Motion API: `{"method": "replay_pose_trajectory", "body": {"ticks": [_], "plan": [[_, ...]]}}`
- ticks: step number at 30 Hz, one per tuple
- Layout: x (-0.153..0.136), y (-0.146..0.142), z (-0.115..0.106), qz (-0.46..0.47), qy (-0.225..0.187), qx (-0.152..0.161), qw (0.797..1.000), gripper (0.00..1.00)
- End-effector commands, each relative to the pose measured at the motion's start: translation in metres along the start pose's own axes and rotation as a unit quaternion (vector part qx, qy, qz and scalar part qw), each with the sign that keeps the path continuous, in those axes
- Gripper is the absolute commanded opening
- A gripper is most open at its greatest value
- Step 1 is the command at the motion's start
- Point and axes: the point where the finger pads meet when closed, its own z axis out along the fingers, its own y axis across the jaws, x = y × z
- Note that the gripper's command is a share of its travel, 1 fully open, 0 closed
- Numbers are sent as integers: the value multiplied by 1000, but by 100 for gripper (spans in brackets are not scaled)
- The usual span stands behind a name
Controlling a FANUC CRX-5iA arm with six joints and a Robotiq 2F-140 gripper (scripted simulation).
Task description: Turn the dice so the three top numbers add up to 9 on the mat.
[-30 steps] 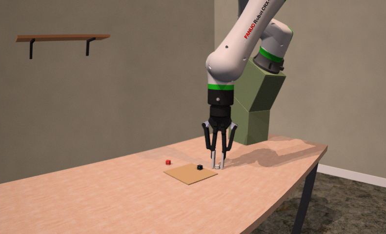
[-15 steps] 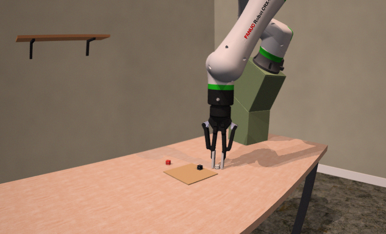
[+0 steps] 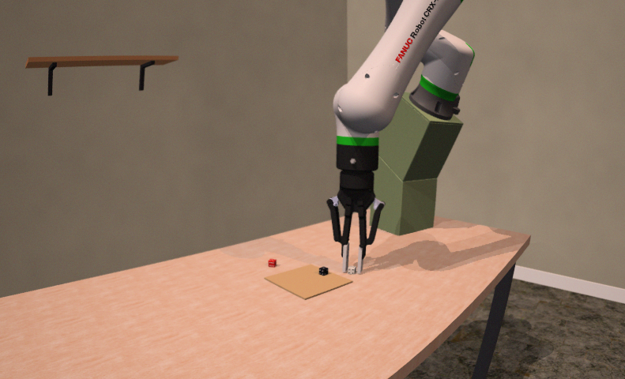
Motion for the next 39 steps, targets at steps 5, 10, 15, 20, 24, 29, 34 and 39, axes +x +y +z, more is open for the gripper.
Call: {"method": "replay_pose_trajectory", "body": {"ticks": [5, 10, 15, 20, 24, 29, 34, 39], "plan": [[0, 0, 0, 0, 0, 0, 1000, 7], [0, 0, 0, 0, 0, 0, 1000, 7], [0, 0, 0, 0, 0, 0, 1000, 7], [0, 0, 0, 0, 0, 0, 1000, 7], [0, 0, 0, 0, 0, 0, 1000, 7], [0, 0, 0, 0, 0, 0, 1000, 7], [0, 0, 0, 0, 0, 0, 1000, 7], [0, 0, -1, 0, 0, 0, 1000, 7]]}}
